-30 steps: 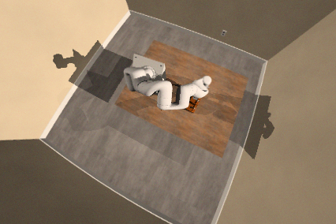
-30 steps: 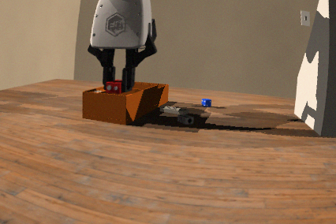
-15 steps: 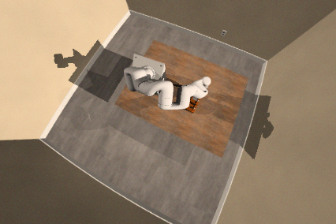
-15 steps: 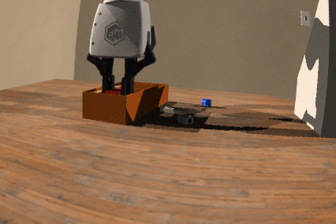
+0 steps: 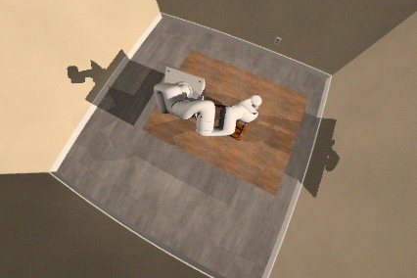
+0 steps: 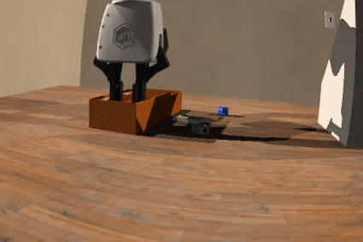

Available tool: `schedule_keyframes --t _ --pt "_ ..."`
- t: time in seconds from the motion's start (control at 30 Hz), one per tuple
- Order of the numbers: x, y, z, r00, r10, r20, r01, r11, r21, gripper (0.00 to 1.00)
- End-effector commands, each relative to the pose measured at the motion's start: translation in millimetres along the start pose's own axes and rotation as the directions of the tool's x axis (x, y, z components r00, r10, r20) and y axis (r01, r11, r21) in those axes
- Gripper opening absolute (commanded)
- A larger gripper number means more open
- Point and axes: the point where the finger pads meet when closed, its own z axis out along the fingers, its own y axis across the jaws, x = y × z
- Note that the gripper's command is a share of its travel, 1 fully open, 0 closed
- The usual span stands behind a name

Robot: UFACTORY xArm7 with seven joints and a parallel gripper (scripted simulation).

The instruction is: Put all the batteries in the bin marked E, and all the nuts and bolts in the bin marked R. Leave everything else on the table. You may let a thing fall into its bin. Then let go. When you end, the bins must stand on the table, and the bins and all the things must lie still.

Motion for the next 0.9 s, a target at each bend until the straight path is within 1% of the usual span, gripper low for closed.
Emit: schedule_keyframes --t 0.0,0.3,0.8,0.87 --pt "-1.4 -1.4 -2.2 1.000 0.000 0.003 0.000 1.000 0.004 0.33" --pt "-1.4 -1.4 -6.1 1.000 0.000 0.003 0.000 1.000 0.004 0.33" --pt "-1.4 -1.3 -26.2 1.000 0.000 0.003 0.000 1.000 0.004 0.33" --pt "-1.4 -1.3 -26.2 1.000 0.000 0.003 0.000 1.000 0.004 0.33"
